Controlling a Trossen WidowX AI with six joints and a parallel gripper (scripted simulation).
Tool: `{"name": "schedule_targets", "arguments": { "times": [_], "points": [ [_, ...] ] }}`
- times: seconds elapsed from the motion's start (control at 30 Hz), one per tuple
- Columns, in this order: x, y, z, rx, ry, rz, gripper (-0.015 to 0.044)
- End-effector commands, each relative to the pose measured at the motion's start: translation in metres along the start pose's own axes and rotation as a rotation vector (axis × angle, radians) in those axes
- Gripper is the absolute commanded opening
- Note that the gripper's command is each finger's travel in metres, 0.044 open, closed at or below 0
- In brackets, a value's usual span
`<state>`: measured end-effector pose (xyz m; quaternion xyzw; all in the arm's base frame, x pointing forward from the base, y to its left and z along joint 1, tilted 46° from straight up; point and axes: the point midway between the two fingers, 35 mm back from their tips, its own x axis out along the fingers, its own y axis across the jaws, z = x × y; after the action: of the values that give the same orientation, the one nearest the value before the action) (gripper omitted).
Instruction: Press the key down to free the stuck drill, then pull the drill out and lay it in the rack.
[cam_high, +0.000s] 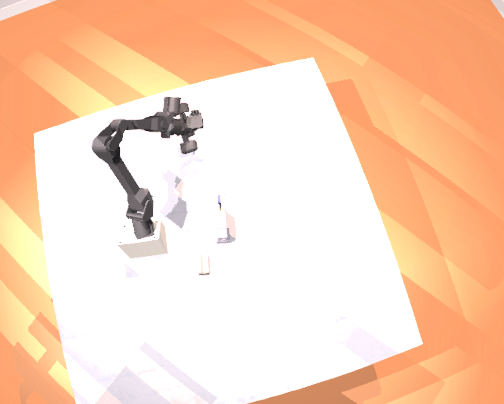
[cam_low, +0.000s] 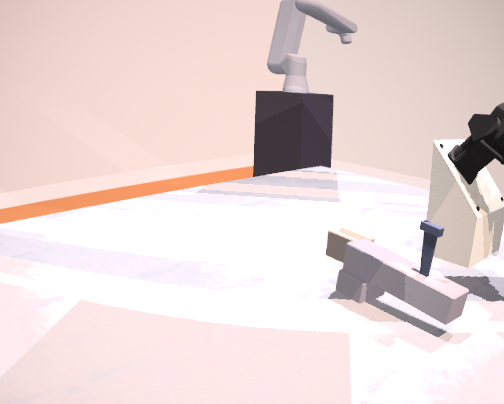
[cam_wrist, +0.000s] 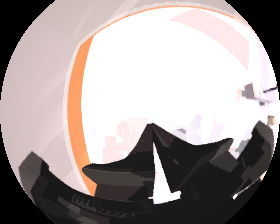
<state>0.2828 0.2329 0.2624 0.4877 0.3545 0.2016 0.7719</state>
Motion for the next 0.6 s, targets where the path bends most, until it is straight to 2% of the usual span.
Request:
{"name": "schedule_targets", "arguments": {
  "times": [0.0,0.17,0.3,0.43,0.57],
  "points": [
    [0.009,-0.058,0.032,-0.099,0.038,-0.194,0.0],
    [-0.002,-0.134,0.065,-0.149,0.147,-0.396,0.0],
    [-0.024,-0.188,0.083,-0.129,0.262,-0.487,0.0],
    [-0.054,-0.232,0.094,-0.064,0.372,-0.499,0.0],
    [-0.088,-0.263,0.1,0.026,0.44,-0.432,0.0]
  ]
}}
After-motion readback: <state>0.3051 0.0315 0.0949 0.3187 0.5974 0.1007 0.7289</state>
